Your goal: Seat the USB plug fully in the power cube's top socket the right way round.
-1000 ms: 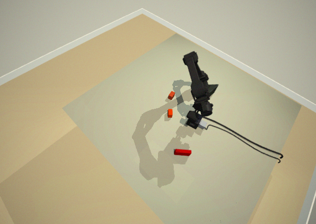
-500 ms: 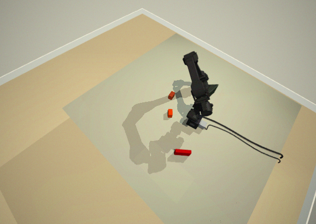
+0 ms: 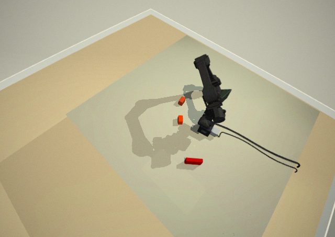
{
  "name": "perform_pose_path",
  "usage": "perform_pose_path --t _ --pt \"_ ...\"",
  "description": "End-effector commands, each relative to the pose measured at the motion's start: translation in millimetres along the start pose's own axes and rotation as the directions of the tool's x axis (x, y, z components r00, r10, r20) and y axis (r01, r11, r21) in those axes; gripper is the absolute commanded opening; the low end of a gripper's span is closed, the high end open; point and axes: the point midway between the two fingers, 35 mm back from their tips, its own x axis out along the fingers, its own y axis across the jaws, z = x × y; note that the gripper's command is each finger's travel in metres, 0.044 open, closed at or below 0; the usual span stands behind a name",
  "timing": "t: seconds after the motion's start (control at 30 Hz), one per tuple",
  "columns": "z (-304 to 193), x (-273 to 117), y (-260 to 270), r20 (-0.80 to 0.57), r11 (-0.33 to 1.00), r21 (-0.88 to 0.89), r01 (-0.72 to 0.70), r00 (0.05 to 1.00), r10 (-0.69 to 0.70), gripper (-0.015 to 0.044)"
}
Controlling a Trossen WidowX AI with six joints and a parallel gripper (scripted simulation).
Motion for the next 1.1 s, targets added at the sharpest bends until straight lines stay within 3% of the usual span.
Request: perform_pose_path --t 0.0,1.07 --pt "-0.1 -0.1 -0.2 0.000 1.000 0.001 0.000 1.000 0.000 0.0000" --pt "0.2 -19.0 0.1 0.000 1.000 0.000 0.000 1.000 0.000 0.0000"
